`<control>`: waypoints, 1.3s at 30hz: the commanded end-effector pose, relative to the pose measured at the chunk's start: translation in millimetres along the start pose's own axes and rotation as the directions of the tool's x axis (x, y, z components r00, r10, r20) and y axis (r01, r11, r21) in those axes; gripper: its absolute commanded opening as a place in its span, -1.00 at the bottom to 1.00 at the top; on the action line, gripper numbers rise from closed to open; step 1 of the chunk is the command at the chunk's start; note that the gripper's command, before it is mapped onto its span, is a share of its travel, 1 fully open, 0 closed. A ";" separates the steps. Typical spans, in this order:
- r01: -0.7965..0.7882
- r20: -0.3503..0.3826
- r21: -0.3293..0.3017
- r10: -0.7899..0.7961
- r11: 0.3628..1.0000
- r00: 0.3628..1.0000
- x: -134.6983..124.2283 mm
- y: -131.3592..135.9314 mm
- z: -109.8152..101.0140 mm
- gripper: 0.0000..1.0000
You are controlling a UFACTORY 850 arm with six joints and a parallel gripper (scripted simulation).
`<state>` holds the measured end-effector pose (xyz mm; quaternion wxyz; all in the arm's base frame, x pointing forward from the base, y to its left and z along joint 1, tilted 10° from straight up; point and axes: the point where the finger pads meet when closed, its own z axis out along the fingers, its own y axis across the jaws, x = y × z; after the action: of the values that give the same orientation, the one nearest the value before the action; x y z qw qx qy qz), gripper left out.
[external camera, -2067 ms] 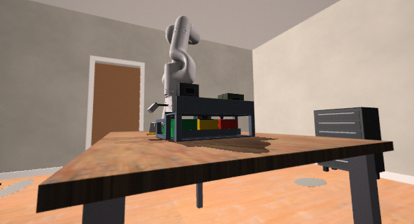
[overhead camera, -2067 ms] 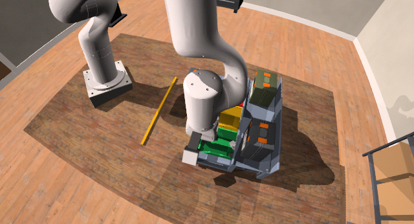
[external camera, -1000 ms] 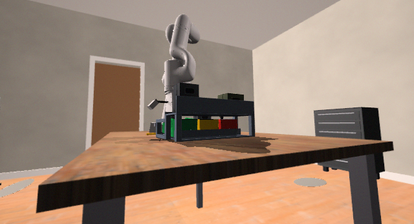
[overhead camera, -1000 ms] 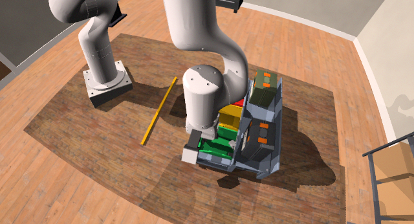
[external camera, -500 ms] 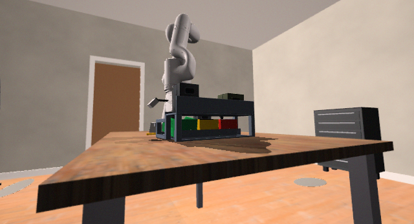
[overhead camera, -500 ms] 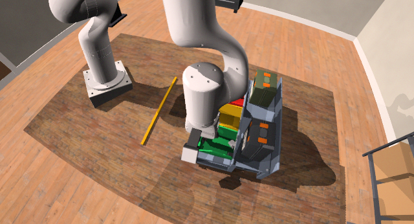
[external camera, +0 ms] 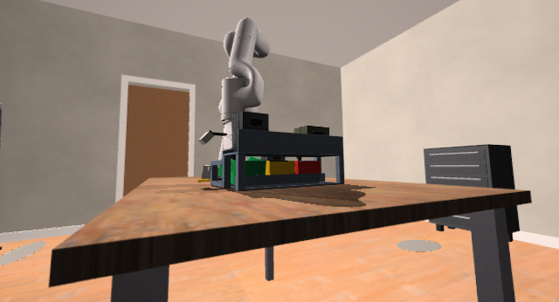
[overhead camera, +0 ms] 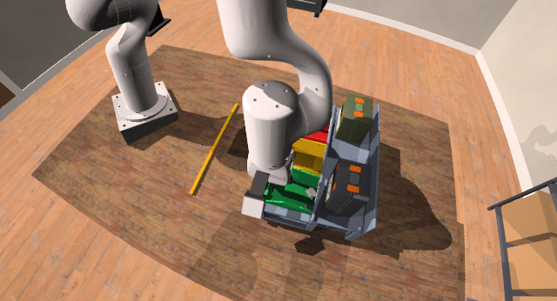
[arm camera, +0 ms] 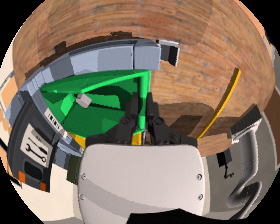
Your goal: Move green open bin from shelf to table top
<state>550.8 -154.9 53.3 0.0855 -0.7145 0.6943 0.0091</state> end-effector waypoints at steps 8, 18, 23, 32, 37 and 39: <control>-0.001 0.000 0.002 0.001 1.000 1.000 0.2 24.4 -0.7 -1.00; -0.001 0.000 0.002 0.001 1.000 1.000 0.2 48.4 -0.6 -1.00; -0.001 0.000 0.002 0.001 1.000 1.000 0.2 54.4 -0.6 -1.00; -0.001 0.000 0.002 0.001 1.000 1.000 0.2 60.3 -0.6 -1.00; -0.001 0.000 0.001 0.001 1.000 1.000 0.2 84.3 -0.6 -1.00; -0.001 0.000 0.001 0.001 1.000 1.000 0.2 84.3 -0.6 -1.00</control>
<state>467.4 -156.4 43.9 0.0830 -0.7140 0.6951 0.0113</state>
